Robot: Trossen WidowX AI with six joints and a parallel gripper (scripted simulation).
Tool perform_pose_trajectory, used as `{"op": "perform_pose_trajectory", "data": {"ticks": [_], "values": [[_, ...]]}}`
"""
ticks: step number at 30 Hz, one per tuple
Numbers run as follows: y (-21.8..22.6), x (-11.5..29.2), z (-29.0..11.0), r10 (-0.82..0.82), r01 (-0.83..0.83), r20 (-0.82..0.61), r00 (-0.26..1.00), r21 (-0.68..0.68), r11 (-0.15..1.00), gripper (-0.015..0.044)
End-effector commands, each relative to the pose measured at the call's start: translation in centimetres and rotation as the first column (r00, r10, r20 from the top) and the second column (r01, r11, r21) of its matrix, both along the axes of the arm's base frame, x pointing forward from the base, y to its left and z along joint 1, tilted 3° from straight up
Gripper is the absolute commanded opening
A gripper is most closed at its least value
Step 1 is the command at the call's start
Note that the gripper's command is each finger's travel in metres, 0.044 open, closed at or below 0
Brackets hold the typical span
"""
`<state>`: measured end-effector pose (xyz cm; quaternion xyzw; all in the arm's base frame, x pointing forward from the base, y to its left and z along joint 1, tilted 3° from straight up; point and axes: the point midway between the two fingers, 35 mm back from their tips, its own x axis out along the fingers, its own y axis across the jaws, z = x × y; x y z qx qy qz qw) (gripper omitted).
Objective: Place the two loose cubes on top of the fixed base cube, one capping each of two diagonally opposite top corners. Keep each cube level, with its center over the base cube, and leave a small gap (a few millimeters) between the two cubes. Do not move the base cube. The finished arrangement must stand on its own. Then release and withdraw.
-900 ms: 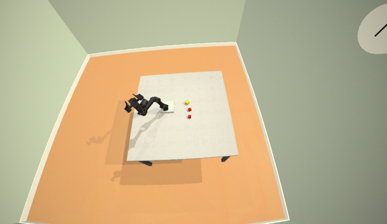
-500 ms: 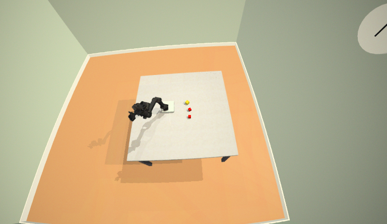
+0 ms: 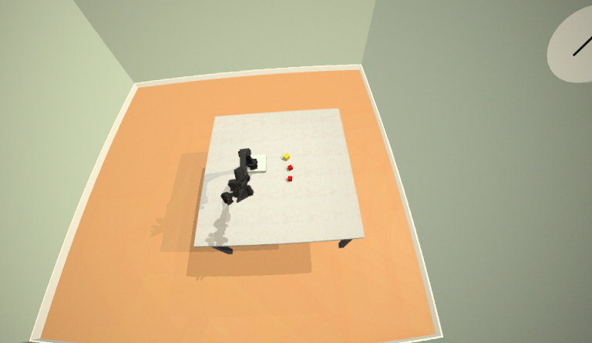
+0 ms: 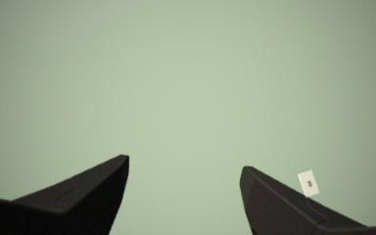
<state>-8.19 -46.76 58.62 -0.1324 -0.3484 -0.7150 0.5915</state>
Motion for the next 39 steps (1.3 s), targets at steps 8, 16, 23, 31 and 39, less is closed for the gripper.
{"op": "perform_pose_trajectory", "data": {"ticks": [8,16,23,31,39], "values": [[-5.3,13.5,-11.9,0.205,0.051,-0.413,0.887,0.530,0.846,0.0265],[-3.8,22.8,-20.4,0.505,0.158,-0.619,0.602,0.712,0.684,0.0265],[0.7,29.9,-27.8,0.740,0.271,-0.646,0.188,0.758,0.593,0.0265],[9.2,35.5,-35.6,0.801,0.352,-0.453,-0.392,0.730,0.586,0.0265],[19.7,37.4,-41.4,0.518,0.318,-0.086,-0.851,0.700,0.639,0.0265]]}}
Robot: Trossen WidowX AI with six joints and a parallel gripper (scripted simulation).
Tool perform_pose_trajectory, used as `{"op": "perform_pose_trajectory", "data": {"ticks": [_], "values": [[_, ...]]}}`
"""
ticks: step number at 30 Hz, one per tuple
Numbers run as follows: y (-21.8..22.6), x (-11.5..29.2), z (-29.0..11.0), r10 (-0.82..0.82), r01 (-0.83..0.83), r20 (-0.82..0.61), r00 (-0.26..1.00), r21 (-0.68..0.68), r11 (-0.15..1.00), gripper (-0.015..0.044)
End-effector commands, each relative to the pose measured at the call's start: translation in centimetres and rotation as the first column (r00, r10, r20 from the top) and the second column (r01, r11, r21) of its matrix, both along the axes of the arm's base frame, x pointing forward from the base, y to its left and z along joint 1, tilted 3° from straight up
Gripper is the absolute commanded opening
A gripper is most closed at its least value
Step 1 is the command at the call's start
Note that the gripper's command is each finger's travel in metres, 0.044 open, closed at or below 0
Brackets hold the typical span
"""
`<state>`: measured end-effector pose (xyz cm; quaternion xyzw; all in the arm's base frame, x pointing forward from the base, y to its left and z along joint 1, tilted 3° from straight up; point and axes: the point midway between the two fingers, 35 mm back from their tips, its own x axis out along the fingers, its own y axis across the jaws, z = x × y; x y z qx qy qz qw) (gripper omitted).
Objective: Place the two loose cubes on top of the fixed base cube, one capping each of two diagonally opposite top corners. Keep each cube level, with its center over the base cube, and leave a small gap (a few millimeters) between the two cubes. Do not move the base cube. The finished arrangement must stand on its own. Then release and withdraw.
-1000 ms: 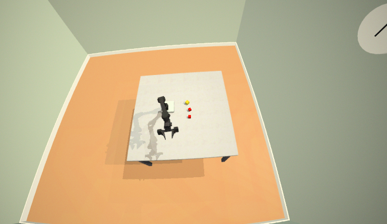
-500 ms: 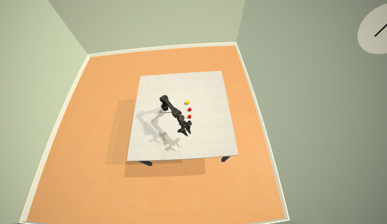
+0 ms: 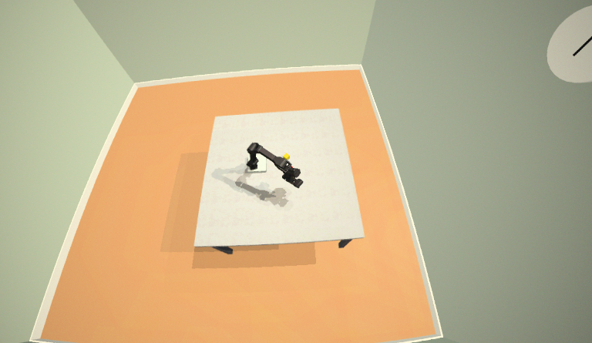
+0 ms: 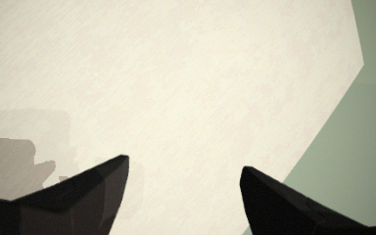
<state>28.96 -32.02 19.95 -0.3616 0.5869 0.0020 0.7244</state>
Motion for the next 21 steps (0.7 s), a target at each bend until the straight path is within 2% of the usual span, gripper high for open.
{"op": "perform_pose_trajectory", "data": {"ticks": [1,7,21], "values": [[6.3,0.2,-3.3,0.312,-0.288,-0.199,0.929,0.139,0.947,0.0265],[13.3,-1.0,-5.5,0.651,-0.554,-0.323,0.687,0.347,0.757,0.0265],[13.5,-1.0,-6.2,0.664,-0.563,-0.325,0.674,0.356,0.746,0.0265]]}}
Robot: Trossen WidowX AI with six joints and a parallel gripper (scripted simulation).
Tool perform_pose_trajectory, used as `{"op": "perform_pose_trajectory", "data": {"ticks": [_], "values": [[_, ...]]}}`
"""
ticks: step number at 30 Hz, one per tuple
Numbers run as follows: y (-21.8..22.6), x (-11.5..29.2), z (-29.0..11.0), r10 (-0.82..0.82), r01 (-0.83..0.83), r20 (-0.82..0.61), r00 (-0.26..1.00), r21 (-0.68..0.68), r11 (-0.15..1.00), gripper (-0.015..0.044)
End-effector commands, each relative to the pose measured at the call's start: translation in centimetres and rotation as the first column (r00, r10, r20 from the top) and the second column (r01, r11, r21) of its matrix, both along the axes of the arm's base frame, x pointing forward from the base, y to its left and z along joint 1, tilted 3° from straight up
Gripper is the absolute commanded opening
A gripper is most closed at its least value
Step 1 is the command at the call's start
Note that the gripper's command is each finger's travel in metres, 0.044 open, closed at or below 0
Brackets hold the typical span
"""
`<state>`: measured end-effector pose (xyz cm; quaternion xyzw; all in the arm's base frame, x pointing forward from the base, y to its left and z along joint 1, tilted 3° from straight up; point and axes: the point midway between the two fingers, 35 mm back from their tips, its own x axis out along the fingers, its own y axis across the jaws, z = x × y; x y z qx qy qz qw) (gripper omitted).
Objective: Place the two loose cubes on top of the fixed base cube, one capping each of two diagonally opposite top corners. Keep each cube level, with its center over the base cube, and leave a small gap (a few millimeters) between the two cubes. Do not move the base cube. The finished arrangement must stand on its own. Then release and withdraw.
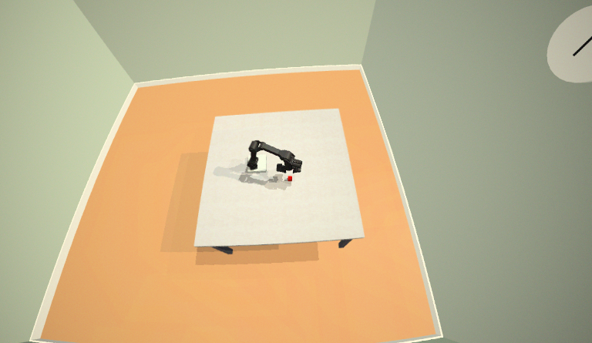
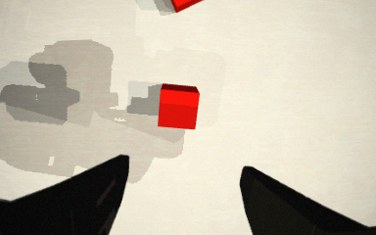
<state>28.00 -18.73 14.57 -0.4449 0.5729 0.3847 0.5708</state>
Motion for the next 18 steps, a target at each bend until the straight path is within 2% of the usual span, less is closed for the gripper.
{"op": "perform_pose_trajectory", "data": {"ticks": [1,7,18], "values": [[0.1,0.0,-1.5,0.013,-0.013,-0.009,1.000,0.011,1.000,0.0265],[-0.1,0.1,-6.2,0.013,-0.013,-0.009,1.000,0.011,1.000,0.0265],[-0.2,0.2,-7.8,0.013,-0.013,-0.010,1.000,0.011,1.000,0.0265]]}}
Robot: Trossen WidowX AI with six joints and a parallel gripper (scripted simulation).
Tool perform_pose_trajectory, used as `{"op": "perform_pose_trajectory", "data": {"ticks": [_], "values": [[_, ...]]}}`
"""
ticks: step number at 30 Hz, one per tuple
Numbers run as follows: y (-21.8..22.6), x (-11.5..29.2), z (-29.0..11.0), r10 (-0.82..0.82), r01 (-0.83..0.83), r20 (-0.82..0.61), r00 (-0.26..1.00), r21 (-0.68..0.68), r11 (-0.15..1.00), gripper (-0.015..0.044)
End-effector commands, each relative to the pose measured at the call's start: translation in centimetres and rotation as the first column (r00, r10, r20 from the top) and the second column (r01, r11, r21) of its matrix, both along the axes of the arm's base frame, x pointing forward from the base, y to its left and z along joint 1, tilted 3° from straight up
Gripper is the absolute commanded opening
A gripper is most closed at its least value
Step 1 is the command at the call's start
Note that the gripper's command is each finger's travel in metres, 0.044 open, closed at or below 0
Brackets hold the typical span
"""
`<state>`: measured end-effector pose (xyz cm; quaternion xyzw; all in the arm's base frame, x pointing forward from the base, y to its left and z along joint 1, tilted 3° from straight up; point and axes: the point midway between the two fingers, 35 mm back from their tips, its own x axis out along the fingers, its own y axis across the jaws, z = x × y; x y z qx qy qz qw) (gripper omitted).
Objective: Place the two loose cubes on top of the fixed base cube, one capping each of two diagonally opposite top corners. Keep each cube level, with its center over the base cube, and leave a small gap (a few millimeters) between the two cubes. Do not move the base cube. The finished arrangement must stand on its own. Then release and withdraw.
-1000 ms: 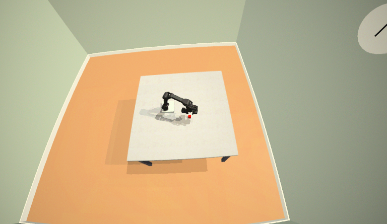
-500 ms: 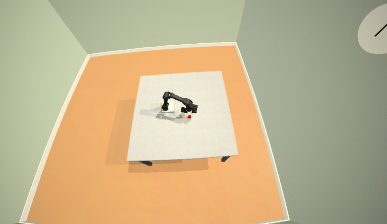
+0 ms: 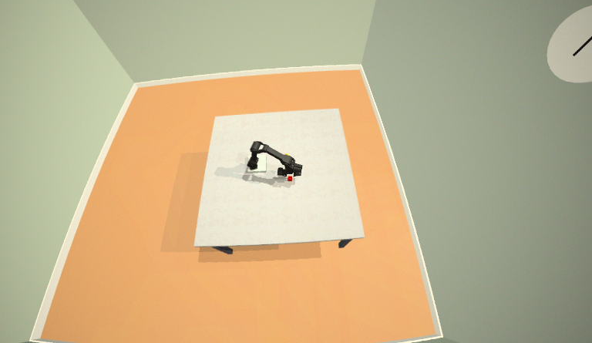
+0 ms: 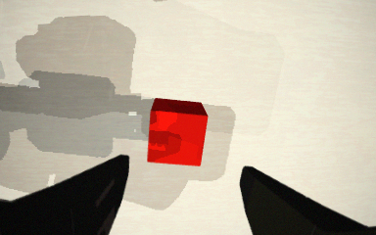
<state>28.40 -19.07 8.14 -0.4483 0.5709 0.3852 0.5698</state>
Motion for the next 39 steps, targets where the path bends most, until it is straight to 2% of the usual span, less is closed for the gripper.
{"op": "perform_pose_trajectory", "data": {"ticks": [1,29,35,39], "values": [[0.2,-0.2,-1.5,0.006,-0.006,-0.013,1.000,0.013,1.000,0.0265],[0.0,-0.1,-4.7,0.006,-0.006,-0.013,1.000,0.013,1.000,0.0265],[0.0,-0.1,-4.7,0.006,-0.006,-0.013,1.000,0.013,1.000,0.0108],[0.0,-0.1,-4.7,0.006,-0.006,-0.013,1.000,0.013,1.000,0.0105]]}}
